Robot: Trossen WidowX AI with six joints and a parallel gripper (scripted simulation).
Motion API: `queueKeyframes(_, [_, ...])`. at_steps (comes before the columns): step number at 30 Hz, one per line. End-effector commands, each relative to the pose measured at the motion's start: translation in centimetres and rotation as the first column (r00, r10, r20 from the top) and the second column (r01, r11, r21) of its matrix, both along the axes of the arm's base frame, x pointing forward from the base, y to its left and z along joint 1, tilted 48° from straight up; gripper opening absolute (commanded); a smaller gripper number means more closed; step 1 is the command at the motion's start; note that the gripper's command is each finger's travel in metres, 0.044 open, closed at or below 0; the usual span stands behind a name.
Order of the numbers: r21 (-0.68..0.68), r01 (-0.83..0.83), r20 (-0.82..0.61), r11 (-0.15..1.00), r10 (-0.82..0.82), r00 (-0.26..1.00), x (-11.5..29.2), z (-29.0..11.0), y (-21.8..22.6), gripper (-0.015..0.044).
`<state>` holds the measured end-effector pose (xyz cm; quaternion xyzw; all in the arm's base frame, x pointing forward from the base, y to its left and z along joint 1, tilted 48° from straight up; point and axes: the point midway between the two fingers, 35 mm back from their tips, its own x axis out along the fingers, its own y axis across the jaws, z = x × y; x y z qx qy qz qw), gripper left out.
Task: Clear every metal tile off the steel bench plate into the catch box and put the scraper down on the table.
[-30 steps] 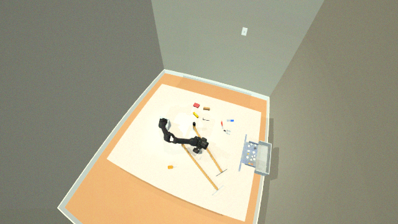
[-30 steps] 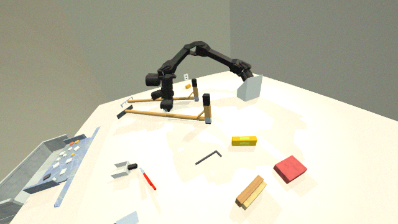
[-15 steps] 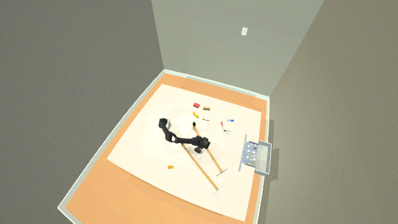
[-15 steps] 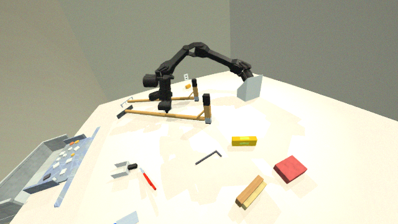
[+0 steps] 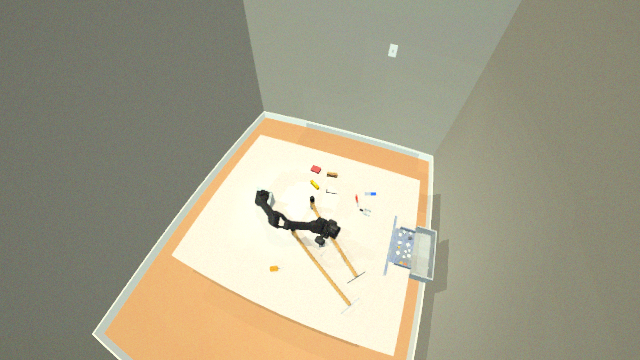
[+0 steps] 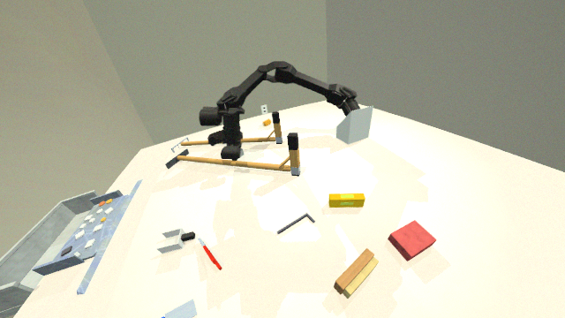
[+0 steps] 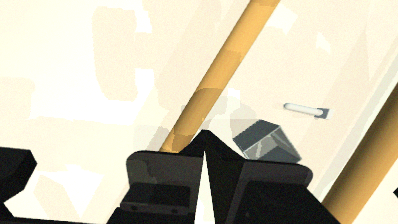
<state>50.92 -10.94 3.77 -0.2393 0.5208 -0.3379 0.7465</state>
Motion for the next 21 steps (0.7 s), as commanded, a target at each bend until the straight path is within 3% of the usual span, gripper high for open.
queueKeyframes(1, [-0.004, -0.003, 0.004, 1.000, 0.003, 1.000, 0.5, -0.2, 0.5, 0.0000])
queueKeyframes(21, [-0.003, -0.003, 0.005, 1.000, 0.003, 1.000, 1.8, -1.2, 1.5, 0.0000])
